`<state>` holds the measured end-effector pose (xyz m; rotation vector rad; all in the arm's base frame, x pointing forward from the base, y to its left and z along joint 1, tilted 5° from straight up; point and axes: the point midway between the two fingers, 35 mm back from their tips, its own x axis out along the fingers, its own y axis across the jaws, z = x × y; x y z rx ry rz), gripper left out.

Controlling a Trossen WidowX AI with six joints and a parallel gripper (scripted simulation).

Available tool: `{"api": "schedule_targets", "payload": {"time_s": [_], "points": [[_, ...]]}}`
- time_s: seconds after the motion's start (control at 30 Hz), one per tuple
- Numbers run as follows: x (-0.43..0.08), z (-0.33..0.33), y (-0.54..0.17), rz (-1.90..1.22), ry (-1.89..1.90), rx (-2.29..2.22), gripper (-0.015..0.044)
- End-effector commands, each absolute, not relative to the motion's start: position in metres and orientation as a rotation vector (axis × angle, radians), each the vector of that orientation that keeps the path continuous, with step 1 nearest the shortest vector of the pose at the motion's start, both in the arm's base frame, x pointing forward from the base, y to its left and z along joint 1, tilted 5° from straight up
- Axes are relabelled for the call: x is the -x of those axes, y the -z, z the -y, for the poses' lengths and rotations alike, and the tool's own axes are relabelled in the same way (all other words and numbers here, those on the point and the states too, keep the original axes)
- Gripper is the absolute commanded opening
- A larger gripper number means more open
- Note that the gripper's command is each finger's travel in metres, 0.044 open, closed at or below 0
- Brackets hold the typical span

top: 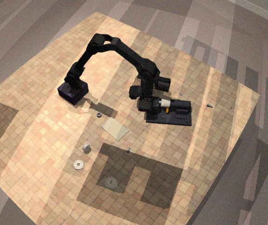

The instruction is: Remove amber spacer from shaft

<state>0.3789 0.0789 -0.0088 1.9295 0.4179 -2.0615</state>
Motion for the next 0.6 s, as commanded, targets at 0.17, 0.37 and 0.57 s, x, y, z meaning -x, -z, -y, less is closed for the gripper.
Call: {"api": "schedule_targets", "payload": {"time_s": [0.17, 0.37, 0.57], "points": [[-0.3825, -0.0814, 0.0086, -0.423, 2.055, -1.945, 0.0000], [-0.3792, -0.0790, 0.0089, -0.418, 2.062, -1.929, 0.0079], [-0.3792, -0.0790, 0.0089, -0.418, 2.062, -1.929, 0.0236]]}}
